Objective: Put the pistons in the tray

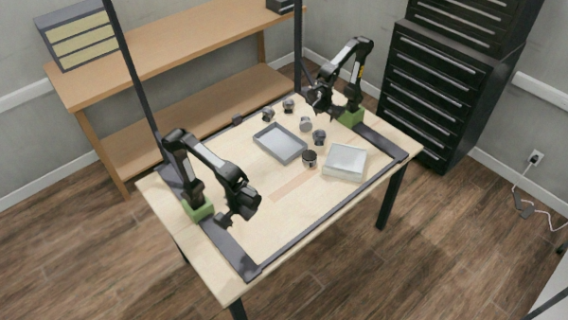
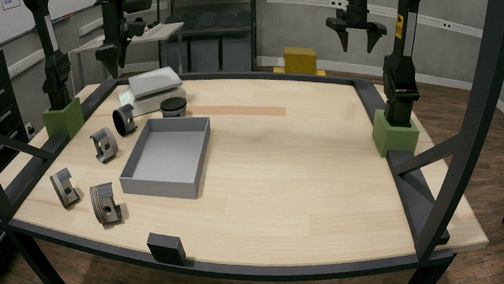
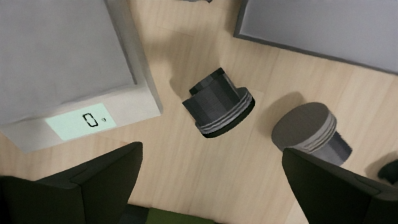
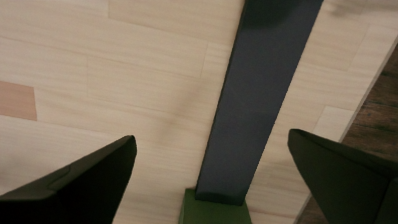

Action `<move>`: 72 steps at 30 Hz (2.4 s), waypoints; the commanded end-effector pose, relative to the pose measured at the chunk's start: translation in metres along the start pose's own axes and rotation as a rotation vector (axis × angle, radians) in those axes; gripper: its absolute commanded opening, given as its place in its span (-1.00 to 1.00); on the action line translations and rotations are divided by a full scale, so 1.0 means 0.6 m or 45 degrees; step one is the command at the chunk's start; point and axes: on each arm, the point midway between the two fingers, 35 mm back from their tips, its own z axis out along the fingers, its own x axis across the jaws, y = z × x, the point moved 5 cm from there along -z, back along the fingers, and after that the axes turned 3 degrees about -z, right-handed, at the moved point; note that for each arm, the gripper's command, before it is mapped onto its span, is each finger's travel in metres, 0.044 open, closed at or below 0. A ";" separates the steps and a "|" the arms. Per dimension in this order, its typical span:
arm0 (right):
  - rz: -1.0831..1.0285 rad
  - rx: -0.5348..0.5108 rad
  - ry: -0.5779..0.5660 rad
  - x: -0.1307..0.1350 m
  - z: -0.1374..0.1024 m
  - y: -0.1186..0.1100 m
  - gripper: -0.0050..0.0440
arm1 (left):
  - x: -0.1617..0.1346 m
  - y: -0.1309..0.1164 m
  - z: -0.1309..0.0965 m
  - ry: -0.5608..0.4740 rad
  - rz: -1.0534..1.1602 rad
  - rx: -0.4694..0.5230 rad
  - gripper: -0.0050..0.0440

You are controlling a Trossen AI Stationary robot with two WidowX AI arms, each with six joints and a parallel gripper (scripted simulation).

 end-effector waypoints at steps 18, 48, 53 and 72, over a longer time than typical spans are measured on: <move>-0.008 -0.042 0.001 0.001 -0.014 0.006 0.84 | -0.002 -0.013 -0.006 -0.043 -0.624 -0.215 0.75; -0.008 -0.042 0.001 0.001 -0.014 0.006 0.84 | -0.003 -0.018 0.051 -0.050 -0.884 -0.271 0.75; -0.008 -0.042 0.001 0.001 -0.014 0.006 0.84 | -0.003 -0.019 0.065 -0.050 -0.884 -0.271 0.75; -0.008 -0.042 0.001 0.001 -0.014 0.006 0.84 | -0.002 -0.020 0.112 -0.050 -0.884 -0.271 0.75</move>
